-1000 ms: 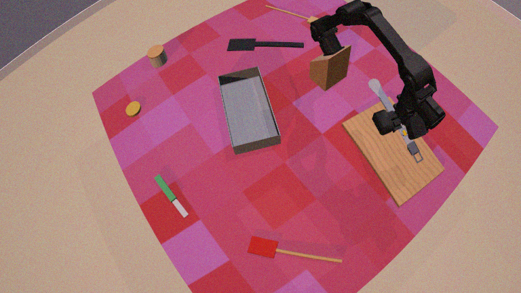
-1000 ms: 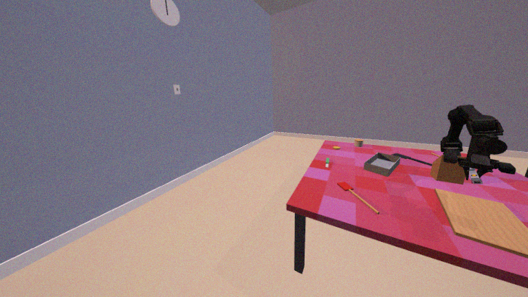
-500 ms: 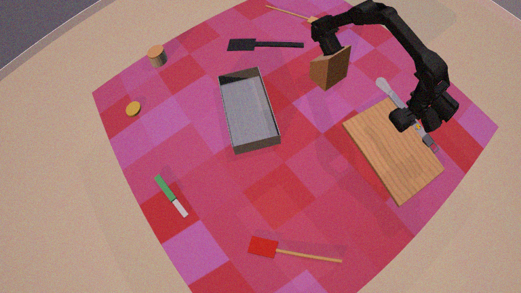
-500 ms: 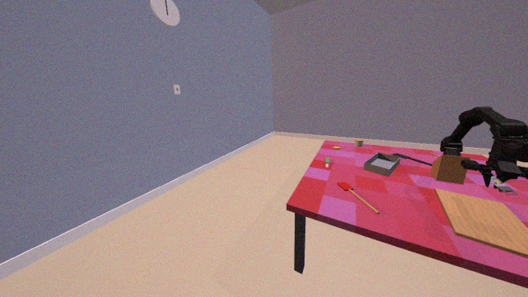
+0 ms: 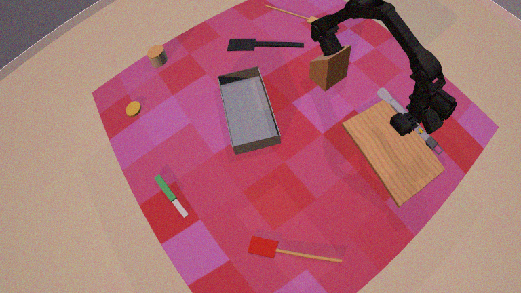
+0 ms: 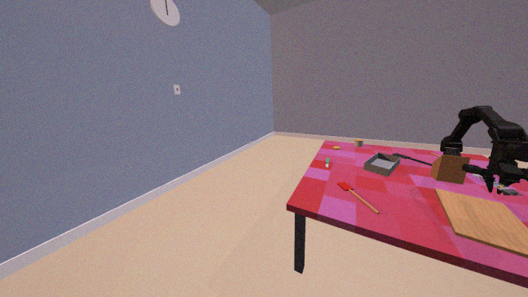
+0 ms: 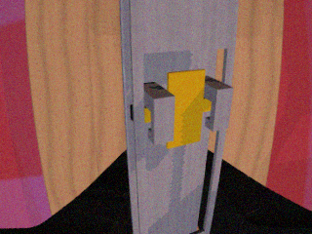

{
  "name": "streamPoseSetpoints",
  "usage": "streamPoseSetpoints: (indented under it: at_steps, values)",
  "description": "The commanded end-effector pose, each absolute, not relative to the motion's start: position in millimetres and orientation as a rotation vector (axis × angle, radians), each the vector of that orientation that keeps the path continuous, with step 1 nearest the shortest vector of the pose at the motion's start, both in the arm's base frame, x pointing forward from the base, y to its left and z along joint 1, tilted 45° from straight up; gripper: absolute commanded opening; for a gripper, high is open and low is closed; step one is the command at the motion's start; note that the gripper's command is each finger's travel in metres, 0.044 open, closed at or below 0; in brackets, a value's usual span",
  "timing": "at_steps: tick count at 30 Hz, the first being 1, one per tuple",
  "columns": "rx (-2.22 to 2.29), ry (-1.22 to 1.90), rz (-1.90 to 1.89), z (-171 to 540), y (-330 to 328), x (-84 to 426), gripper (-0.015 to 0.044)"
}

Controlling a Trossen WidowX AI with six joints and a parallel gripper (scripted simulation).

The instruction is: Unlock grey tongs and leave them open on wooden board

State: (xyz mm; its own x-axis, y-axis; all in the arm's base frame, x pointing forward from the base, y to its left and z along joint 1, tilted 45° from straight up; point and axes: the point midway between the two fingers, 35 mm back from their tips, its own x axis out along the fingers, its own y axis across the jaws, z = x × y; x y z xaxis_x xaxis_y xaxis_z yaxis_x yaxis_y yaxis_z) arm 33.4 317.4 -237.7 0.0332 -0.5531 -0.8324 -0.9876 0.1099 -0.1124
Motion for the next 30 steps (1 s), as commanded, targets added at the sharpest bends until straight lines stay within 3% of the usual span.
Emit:
streamPoseSetpoints:
  at_steps: [1, 30]
  values:
    - [-1.492, 1.551, 0.776, -235.1, 328.6, 33.9, -0.015]
    - [-1.234, 1.23, 1.021, -233.0, 339.7, 31.8, -0.015]
